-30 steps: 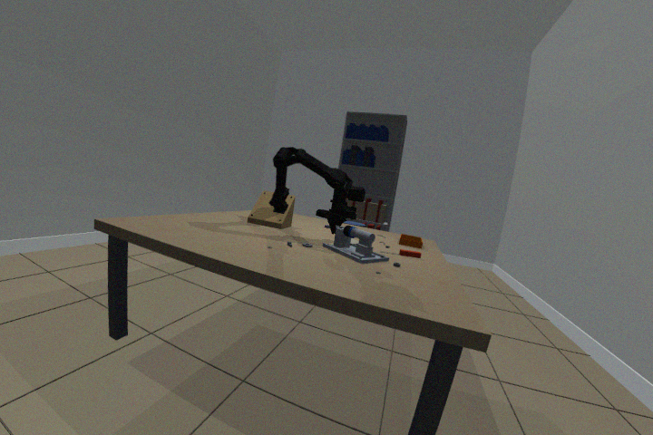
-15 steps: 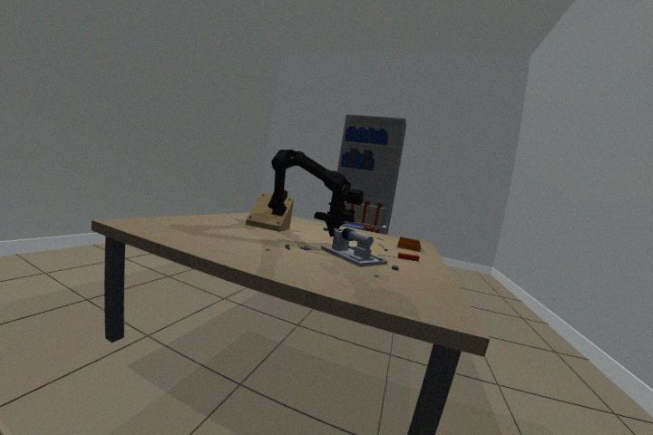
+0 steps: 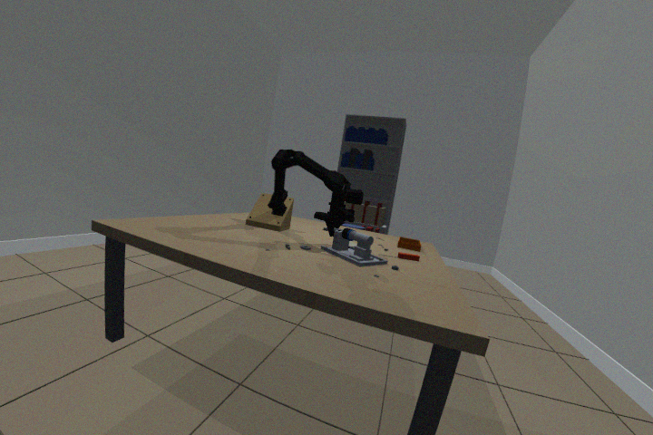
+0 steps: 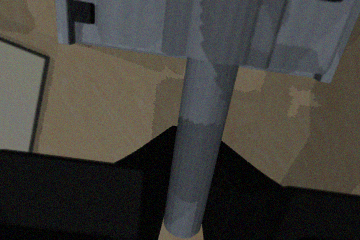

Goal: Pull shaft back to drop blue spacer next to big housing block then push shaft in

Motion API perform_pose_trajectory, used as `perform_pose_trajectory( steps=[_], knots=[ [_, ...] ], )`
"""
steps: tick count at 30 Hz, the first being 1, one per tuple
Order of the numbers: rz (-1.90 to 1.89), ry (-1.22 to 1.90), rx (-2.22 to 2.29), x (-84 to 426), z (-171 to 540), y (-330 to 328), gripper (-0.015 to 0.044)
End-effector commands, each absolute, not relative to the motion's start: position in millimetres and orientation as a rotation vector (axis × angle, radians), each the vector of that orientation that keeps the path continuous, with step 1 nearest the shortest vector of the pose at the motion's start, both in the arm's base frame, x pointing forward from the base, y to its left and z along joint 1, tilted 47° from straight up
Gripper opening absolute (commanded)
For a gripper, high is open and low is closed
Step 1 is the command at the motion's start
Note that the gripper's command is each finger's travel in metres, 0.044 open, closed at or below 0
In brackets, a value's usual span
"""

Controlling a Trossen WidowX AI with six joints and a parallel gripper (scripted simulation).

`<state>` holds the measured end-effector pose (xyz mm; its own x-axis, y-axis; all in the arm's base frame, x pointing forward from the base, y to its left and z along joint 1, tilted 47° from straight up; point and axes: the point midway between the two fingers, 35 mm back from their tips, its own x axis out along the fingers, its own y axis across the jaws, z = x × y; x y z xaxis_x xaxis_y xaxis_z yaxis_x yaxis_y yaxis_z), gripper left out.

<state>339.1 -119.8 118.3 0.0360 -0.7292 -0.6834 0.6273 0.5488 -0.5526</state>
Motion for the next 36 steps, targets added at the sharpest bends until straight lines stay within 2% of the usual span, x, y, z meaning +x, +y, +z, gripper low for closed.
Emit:
perform_pose_trajectory(
  steps=[1, 36],
  knots=[
    [-1.049, 1.123, -0.11, 338.5, 118.3, -119.9, 0.0],
    [-1.049, 1.123, -0.11, 336.2, 116.8, -118.7, 0.0]
  ],
)
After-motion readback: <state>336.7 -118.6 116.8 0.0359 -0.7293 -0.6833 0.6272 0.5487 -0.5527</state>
